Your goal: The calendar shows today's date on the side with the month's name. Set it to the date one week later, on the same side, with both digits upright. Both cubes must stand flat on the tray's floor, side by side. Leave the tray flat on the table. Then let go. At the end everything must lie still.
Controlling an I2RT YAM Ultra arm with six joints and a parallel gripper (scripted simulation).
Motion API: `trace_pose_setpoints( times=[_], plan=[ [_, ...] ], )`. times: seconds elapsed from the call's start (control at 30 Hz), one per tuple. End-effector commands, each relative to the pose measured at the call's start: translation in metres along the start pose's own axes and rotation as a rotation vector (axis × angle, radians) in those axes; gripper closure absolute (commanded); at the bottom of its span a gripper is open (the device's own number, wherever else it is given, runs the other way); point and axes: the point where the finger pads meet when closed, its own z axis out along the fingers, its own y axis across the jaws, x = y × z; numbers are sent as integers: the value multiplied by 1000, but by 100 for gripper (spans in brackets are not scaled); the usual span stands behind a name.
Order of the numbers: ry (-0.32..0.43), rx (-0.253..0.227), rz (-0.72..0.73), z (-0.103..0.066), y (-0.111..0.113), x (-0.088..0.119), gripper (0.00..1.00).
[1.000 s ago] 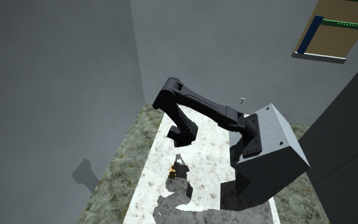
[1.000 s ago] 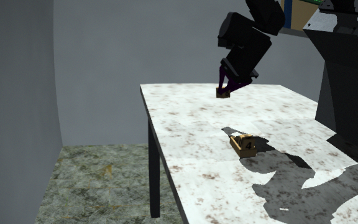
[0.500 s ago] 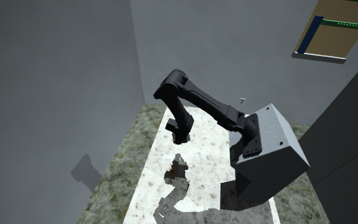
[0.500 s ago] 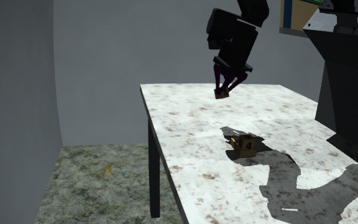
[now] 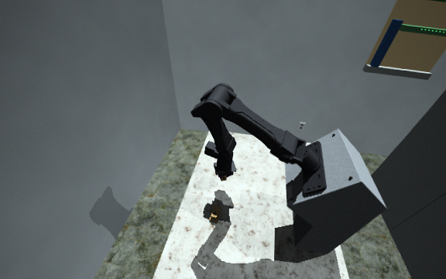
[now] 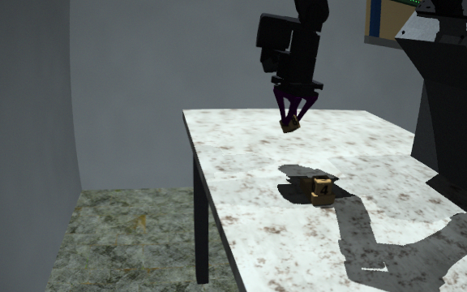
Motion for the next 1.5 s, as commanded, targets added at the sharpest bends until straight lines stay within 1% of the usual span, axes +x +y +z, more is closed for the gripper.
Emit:
trace_pose_setpoints(
  times=[0.0,0.13,0.2,0.33,0.4,0.5,0.57,0.77,0.9,0.97,1.23,1.33,1.47],
  plan=[
    [117,17,3,-4,-8,14,74],
    [127,17,3,-4,-8,13,74],
    [150,20,0,-3,-8,13,74],
    [256,26,-4,-1,-9,13,74],
    [256,26,-4,-1,-9,13,74],
    [338,22,0,-2,-8,12,74],
    [372,18,4,-3,-8,11,74],
    [390,17,5,-4,-8,11,74],
    [441,23,0,-2,-8,11,74],
    [441,23,0,-2,-8,11,74],
    [609,21,4,-2,-8,9,74],
    [639,17,7,-3,-8,9,74],
    [645,16,8,-3,-8,8,74]
  ],
)
